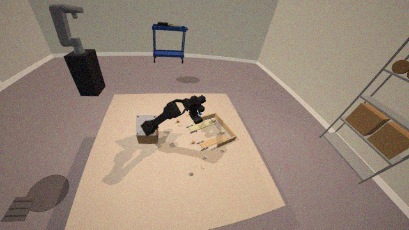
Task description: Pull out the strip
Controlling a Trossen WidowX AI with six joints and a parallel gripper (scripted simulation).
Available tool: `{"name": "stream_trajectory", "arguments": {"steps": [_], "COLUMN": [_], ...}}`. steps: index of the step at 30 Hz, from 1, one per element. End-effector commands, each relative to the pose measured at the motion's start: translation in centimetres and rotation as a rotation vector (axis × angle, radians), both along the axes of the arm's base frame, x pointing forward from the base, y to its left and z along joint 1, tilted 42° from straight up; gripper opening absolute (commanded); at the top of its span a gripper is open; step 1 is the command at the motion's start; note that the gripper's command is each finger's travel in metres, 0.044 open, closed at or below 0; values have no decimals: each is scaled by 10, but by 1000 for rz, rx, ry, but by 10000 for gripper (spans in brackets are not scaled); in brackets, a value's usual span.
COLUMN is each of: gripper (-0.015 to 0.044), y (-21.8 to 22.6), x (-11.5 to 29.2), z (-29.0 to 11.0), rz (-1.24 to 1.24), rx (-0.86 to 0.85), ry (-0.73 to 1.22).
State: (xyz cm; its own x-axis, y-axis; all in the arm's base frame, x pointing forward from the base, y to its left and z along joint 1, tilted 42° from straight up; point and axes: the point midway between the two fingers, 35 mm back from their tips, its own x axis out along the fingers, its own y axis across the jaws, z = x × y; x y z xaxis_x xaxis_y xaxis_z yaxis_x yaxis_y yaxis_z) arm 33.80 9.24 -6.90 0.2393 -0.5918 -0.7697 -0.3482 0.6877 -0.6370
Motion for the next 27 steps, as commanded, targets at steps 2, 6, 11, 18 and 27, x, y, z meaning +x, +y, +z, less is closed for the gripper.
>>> {"name": "stream_trajectory", "arguments": {"steps": [2, 6, 11, 18, 27], "gripper": [0, 0, 0, 0, 0], "y": [-11, -11, -13, -20, -29], "x": [-2, -2, -1, 1, 3], "z": [-23, -23, -26, -35, -47], "rz": [-128, -128, -128, -128, -128], "rx": [-68, -68, -68, -68, -68], "ry": [165, 165, 165, 165, 165]}}
